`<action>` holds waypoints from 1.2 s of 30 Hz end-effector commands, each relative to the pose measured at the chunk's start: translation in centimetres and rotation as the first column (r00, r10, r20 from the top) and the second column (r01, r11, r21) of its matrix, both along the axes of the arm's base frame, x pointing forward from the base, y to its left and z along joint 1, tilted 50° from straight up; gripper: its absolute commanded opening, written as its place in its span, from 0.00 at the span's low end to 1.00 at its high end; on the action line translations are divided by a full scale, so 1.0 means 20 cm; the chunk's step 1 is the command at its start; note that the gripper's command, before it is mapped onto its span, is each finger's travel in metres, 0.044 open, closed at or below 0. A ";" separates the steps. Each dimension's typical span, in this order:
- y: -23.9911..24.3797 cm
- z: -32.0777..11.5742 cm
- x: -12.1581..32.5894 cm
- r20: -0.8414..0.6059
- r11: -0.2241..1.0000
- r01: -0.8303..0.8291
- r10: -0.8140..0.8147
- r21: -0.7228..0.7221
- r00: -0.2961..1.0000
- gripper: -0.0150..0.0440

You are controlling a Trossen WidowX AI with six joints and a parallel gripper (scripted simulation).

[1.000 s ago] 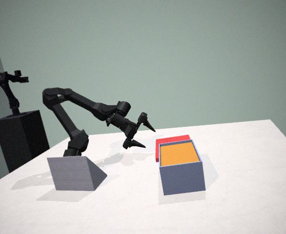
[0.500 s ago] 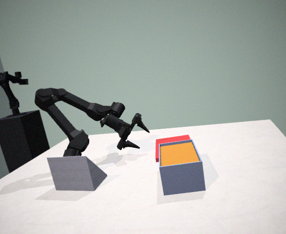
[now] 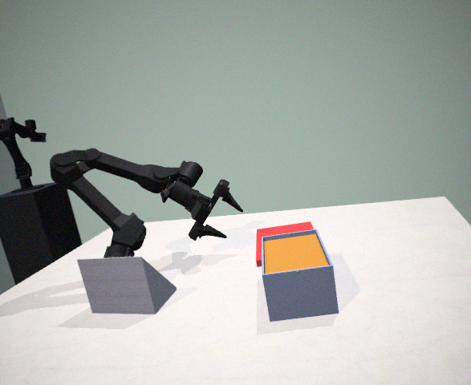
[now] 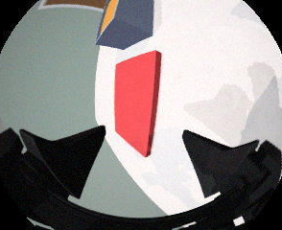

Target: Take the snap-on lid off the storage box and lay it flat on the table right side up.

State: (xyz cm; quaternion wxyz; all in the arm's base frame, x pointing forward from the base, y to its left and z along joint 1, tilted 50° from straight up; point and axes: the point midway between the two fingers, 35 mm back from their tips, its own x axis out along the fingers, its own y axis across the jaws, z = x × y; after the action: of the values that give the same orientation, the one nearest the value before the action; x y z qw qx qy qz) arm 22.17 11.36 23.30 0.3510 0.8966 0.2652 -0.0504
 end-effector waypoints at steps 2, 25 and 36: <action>-0.04 0.05 -0.03 0.012 1.000 -0.002 0.002 0.000 1.000 1.00; -0.20 0.16 -0.15 0.009 1.000 -0.002 0.002 -0.004 1.000 1.00; -0.19 0.15 -0.13 0.010 1.000 -0.002 0.002 -0.004 1.000 1.00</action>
State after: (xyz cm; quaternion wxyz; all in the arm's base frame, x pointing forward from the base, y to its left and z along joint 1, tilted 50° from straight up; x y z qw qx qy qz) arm 19.52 7.52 26.20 0.3519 0.8966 0.2643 -0.0491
